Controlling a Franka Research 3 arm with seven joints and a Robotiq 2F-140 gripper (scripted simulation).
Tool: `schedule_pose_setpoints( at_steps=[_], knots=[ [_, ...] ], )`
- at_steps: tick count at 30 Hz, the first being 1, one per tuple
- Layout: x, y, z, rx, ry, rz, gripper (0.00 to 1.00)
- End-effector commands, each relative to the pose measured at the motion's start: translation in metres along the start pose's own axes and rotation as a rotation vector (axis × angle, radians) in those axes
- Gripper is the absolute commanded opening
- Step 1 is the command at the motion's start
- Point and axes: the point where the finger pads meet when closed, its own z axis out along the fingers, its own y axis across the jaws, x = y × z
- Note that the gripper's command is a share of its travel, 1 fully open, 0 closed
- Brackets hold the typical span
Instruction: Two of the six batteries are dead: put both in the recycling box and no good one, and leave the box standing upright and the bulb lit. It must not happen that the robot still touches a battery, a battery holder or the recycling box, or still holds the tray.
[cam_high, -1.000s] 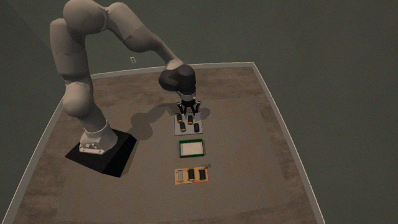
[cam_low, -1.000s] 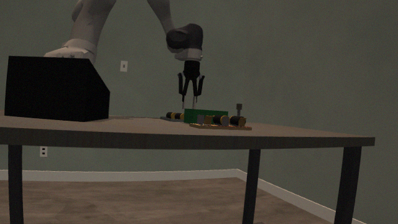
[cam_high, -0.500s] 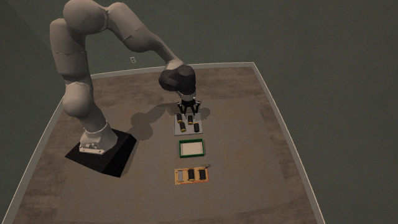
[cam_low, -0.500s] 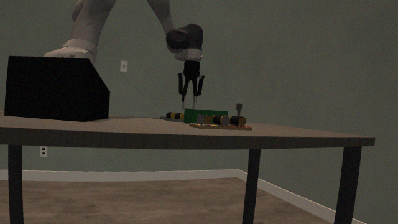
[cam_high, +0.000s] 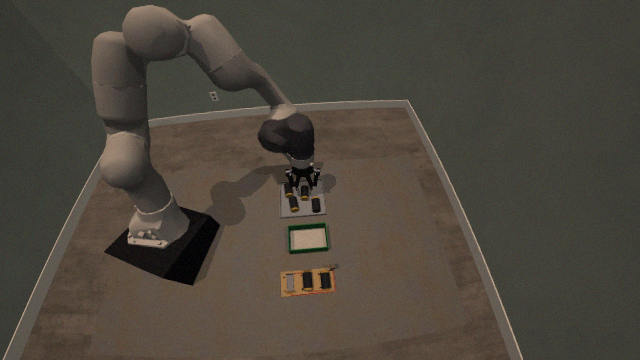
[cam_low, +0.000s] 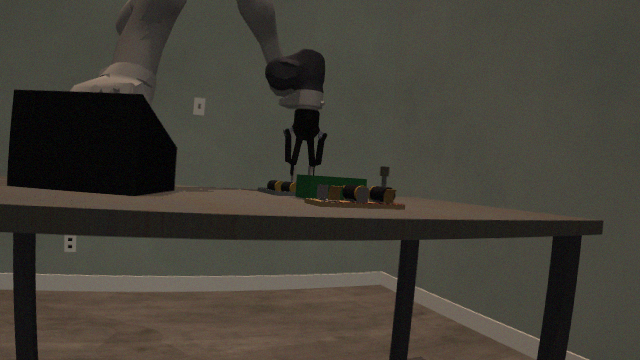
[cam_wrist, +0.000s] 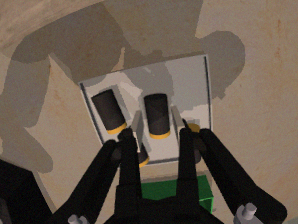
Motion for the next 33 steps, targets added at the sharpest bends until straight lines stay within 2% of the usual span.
schedule_pose_setpoints(
  at_steps=[1, 10, 20, 21, 33],
  knots=[
    [0.0, 0.0053, -0.0007, -0.014, 0.001, -0.018, 0.29],
    [0.0001, 0.0054, 0.0084, -0.014, 0.001, -0.018, 0.29],
    [0.0001, 0.0054, 0.0088, -0.014, 0.001, -0.018, 0.29],
    [0.0001, 0.0054, 0.0088, -0.014, 0.001, -0.018, 0.16],
    [0.0001, 0.0054, 0.0088, -0.014, 0.001, -0.018, 0.16]
  ],
)
